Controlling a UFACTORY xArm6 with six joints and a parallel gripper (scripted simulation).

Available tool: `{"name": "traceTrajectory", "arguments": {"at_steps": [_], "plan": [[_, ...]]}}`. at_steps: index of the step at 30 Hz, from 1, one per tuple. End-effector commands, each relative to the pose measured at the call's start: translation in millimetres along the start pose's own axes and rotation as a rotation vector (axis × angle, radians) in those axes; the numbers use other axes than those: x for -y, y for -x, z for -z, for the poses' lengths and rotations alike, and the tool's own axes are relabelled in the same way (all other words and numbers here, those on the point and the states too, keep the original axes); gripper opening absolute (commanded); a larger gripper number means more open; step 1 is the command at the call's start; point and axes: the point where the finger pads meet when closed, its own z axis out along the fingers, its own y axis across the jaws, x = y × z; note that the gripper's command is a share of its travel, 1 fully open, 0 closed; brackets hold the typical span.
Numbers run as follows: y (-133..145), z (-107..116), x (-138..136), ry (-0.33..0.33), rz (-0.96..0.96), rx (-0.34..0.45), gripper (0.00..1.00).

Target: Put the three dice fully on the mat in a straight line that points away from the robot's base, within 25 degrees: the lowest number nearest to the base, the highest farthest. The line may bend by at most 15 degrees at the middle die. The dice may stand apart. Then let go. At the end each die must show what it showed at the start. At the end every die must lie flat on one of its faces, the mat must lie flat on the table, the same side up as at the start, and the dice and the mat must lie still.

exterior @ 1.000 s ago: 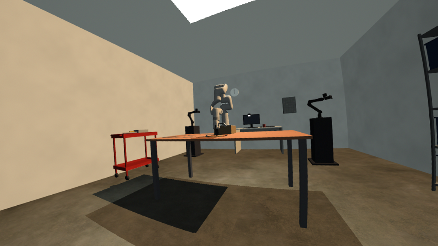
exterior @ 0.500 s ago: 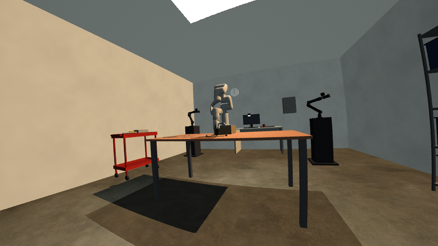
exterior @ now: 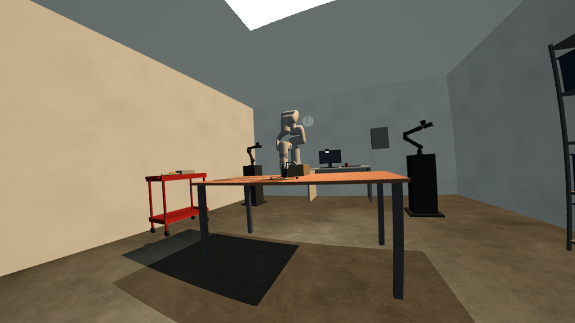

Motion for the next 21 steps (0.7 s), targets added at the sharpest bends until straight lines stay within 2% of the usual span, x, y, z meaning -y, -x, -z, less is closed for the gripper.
{"name": "traceTrajectory", "arguments": {"at_steps": [1, 21], "plan": [[0.0, 1.0, -1.5, 0.003, 0.0, 0.0, 0.11], [0.0, -1.2, -1.5, 0.003, 0.0, 0.0, 0.11]]}}
